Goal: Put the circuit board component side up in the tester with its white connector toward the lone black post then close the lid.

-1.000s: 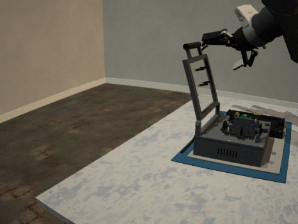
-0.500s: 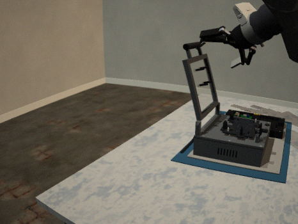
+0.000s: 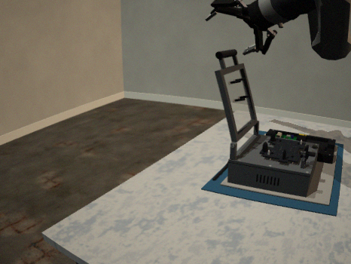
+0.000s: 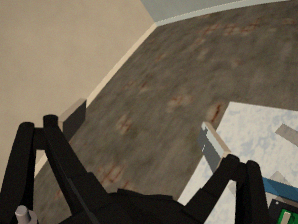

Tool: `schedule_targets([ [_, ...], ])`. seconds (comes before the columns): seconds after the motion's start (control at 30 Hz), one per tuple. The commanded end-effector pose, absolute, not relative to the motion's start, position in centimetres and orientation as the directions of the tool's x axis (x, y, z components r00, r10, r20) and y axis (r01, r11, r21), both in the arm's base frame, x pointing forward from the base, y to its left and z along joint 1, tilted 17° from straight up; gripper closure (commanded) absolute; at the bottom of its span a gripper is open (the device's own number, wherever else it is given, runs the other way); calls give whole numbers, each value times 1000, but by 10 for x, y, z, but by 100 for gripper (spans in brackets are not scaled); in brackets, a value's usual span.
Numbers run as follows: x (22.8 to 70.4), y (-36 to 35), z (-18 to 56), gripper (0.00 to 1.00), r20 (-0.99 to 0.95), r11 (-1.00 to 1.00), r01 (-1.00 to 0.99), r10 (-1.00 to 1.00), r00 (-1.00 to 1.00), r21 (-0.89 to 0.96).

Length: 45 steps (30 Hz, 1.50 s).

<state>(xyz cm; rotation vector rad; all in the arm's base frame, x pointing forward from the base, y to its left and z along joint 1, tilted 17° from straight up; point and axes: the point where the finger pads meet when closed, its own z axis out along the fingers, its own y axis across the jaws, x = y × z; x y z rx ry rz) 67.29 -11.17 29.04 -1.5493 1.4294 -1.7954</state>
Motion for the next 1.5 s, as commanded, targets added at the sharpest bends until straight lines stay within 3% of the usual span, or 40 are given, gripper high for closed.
schedule_targets([
  [0.0, 672, -118, 291, 0, 499, -397, -327, -793, -348, -858],
  [1.47, 677, -94, 373, 0, 263, -208, -169, -851, -455, -964],
])
